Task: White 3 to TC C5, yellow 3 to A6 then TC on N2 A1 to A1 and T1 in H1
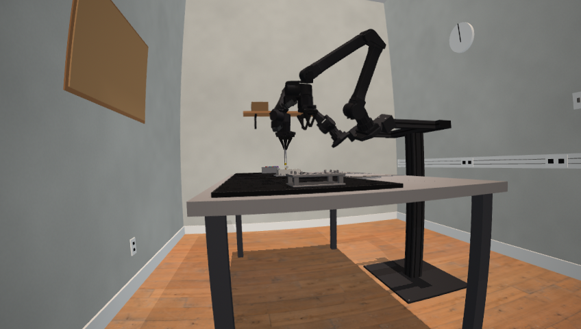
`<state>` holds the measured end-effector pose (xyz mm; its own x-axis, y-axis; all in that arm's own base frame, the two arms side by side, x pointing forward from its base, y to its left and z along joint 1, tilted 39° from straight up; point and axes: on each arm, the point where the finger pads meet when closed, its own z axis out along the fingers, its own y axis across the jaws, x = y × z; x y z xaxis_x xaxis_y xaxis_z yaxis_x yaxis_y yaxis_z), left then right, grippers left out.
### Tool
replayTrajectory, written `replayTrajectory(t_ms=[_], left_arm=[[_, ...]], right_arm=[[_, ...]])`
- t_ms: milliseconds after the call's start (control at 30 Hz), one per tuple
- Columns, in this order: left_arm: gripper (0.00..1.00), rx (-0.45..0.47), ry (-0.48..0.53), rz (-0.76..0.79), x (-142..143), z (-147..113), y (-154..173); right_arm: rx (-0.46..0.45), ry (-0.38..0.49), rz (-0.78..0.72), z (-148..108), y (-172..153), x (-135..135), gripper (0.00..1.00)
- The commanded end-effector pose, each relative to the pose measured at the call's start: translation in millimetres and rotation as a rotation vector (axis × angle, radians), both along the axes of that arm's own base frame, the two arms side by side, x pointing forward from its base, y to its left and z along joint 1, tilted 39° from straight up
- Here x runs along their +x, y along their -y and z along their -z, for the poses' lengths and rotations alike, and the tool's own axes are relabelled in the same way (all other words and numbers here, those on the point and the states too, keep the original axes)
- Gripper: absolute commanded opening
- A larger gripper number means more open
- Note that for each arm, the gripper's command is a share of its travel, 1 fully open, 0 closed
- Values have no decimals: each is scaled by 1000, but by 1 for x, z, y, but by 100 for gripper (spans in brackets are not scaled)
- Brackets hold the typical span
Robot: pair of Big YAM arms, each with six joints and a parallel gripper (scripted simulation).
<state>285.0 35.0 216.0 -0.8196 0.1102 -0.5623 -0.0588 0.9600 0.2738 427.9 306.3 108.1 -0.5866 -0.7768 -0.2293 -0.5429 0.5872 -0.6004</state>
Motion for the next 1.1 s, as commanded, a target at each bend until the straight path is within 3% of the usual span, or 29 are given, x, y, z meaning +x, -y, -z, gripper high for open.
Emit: replayTrajectory(t_ms=[0,1067], left_arm=[[100,4,25,14,5,-13,1],[100,4,25,14,5,-13,1]], right_arm=[[-4,-1,5,7,2,7,9],[-8,-5,3,10,4,6,9]])
